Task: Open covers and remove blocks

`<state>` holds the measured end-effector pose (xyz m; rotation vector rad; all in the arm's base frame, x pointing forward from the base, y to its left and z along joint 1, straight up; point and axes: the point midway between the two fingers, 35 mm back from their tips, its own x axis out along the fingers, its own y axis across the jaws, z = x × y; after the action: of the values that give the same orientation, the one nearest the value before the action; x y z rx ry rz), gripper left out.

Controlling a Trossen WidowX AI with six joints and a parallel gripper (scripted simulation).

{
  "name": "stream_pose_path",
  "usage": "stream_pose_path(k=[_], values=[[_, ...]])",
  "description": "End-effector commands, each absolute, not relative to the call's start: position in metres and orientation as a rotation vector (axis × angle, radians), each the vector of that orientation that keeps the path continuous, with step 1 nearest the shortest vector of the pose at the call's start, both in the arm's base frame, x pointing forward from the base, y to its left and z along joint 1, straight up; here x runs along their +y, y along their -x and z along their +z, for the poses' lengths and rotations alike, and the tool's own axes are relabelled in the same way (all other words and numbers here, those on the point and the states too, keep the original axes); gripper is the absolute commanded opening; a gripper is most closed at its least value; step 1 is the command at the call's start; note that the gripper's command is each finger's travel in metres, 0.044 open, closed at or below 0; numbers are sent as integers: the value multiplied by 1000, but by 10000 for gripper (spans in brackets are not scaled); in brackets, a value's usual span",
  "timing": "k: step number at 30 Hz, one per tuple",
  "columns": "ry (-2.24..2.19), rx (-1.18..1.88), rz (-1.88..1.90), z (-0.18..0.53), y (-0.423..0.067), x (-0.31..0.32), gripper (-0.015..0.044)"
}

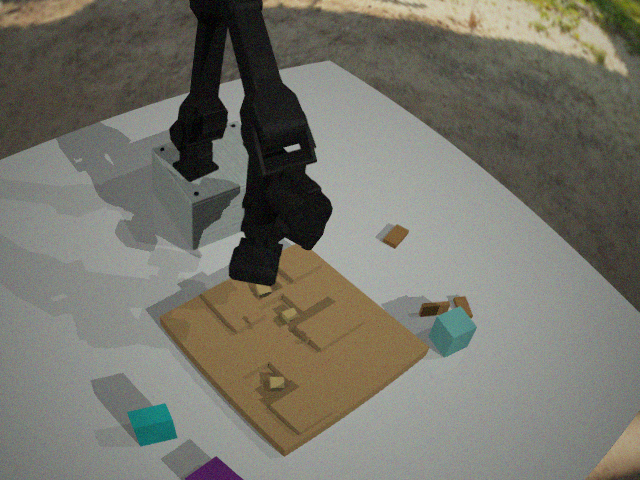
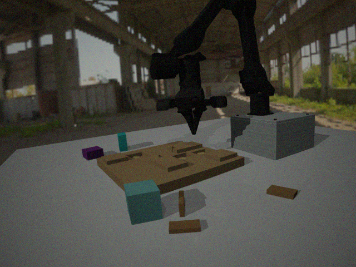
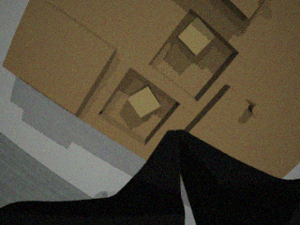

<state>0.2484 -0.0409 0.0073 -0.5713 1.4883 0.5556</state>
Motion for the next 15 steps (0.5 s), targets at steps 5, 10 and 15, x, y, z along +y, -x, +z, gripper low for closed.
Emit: stream_pose_path(k=[5, 10, 15], values=[[-156, 1545, -162, 15, -288, -13, 0], [-326, 1525, -328, 16, -296, -5, 0], [-500, 1491, -498, 17, -303, 2, 0]])
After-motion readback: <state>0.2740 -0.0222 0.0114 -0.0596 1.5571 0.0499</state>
